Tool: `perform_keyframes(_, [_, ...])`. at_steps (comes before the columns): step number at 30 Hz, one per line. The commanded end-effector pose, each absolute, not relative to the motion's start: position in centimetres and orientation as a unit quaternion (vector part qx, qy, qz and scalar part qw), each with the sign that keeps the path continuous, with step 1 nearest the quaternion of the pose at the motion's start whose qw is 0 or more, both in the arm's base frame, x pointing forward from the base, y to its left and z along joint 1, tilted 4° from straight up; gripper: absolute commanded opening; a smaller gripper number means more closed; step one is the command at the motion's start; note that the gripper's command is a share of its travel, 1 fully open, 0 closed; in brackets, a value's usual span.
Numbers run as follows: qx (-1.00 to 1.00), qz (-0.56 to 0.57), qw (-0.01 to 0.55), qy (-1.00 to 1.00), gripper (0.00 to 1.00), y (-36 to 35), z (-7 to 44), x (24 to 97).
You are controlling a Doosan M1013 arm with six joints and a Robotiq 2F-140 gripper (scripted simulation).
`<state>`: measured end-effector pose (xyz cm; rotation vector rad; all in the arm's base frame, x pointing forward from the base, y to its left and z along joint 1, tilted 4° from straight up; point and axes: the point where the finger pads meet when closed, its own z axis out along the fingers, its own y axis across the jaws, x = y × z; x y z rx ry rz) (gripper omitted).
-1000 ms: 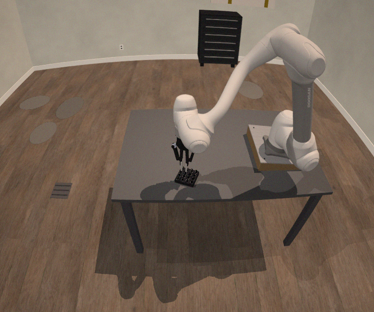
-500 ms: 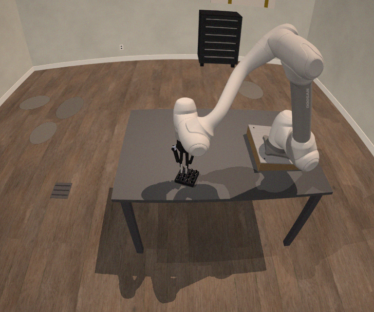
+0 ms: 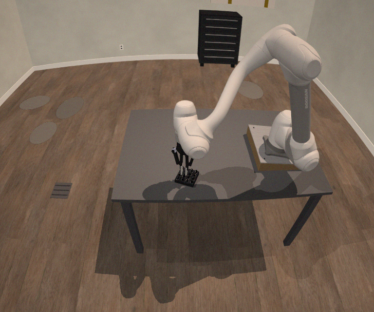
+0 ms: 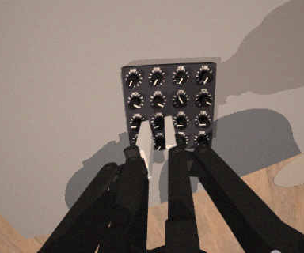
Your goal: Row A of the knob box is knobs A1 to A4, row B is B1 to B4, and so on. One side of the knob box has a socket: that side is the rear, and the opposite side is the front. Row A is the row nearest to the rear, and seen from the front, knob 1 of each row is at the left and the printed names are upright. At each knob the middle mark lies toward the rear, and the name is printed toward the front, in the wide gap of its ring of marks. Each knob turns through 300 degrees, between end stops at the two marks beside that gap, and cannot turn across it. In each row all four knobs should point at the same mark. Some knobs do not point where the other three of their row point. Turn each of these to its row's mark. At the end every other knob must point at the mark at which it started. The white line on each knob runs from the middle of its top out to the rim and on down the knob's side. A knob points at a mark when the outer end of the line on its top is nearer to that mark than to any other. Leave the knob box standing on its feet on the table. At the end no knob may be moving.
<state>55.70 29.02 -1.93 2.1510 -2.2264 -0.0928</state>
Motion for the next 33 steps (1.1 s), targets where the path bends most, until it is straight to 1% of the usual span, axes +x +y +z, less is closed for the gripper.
perform_keyframes(1, [0.694, -0.03, 0.022, -0.719, 0.12, 29.02, -2.11, 55.68])
perform_keyframes(33, [0.694, -0.03, 0.022, -0.719, 0.12, 29.02, -2.43, 55.66])
